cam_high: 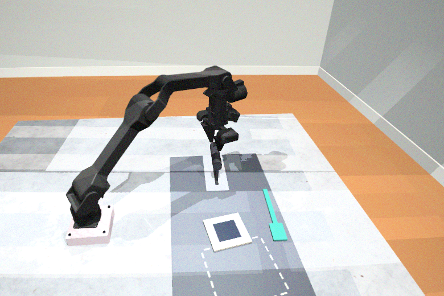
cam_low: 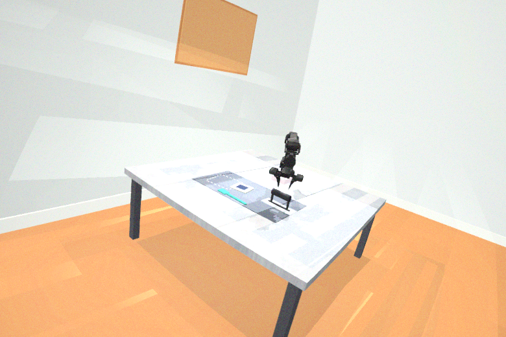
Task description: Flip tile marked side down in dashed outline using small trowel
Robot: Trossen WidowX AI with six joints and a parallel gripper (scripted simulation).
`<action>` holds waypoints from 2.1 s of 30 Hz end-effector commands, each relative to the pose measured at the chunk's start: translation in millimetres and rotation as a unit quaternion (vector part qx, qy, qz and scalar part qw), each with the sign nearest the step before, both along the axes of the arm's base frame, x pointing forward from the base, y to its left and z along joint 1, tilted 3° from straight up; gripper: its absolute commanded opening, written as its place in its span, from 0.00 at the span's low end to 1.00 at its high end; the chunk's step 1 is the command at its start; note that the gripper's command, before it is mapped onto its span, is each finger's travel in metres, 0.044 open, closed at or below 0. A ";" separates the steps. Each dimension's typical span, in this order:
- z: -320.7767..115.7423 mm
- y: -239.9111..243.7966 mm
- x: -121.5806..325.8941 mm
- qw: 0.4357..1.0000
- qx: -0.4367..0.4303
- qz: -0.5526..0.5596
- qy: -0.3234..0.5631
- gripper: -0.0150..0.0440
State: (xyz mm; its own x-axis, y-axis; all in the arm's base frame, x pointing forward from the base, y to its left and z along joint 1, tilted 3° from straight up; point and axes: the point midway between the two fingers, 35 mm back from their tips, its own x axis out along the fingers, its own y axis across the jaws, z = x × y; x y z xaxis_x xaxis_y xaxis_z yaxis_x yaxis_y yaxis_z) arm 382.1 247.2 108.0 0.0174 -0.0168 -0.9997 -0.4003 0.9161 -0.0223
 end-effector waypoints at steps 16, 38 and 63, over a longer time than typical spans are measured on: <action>0.0 -1.3 0.2 0.945 0.006 -0.327 -0.005 0.71; -0.1 -2.8 0.8 0.754 0.011 -0.656 -0.010 0.71; -4.3 -3.7 1.7 0.552 0.014 -0.834 -0.013 0.71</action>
